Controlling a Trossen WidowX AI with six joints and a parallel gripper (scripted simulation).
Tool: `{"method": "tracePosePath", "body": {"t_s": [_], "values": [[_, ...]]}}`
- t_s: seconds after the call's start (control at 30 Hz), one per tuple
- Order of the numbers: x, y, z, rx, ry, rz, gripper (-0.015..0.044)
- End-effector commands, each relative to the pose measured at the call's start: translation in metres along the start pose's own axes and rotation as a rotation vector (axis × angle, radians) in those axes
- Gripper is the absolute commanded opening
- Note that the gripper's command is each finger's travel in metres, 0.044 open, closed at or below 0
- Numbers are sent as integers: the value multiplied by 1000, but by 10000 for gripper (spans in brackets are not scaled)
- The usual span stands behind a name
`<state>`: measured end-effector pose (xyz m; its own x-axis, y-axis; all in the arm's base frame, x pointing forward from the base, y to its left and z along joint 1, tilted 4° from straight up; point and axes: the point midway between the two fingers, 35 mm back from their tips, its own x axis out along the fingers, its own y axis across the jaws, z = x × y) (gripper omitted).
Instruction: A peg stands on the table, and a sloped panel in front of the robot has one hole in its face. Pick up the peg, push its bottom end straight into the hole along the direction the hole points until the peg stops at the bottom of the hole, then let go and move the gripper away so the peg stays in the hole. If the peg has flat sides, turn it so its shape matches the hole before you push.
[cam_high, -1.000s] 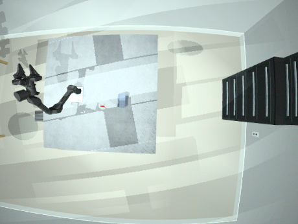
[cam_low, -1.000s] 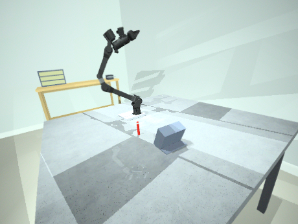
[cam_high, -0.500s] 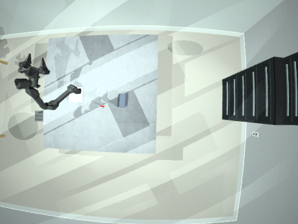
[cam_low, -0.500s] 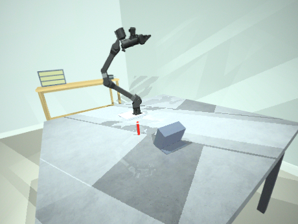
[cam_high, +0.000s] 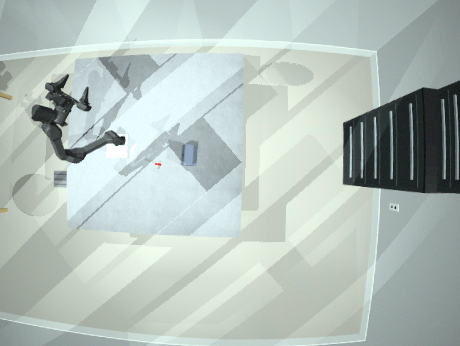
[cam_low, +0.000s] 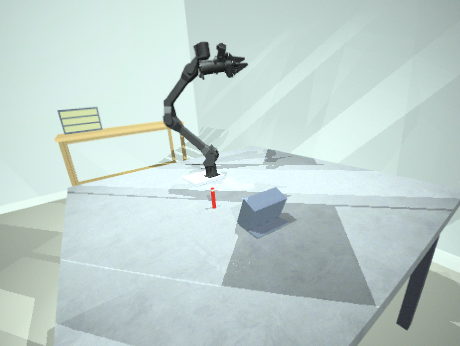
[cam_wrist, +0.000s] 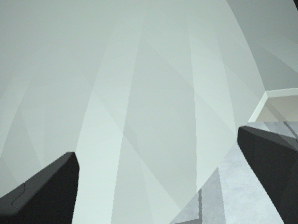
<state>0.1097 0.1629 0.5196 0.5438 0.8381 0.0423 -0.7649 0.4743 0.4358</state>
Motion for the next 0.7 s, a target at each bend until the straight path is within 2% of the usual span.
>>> {"method": "tracePosePath", "body": {"t_s": [0.0, 0.67], "values": [[16, -17, -6, 56, 29, -75, 440], [59, -110, -21, 320, 44, -425, 440]]}}
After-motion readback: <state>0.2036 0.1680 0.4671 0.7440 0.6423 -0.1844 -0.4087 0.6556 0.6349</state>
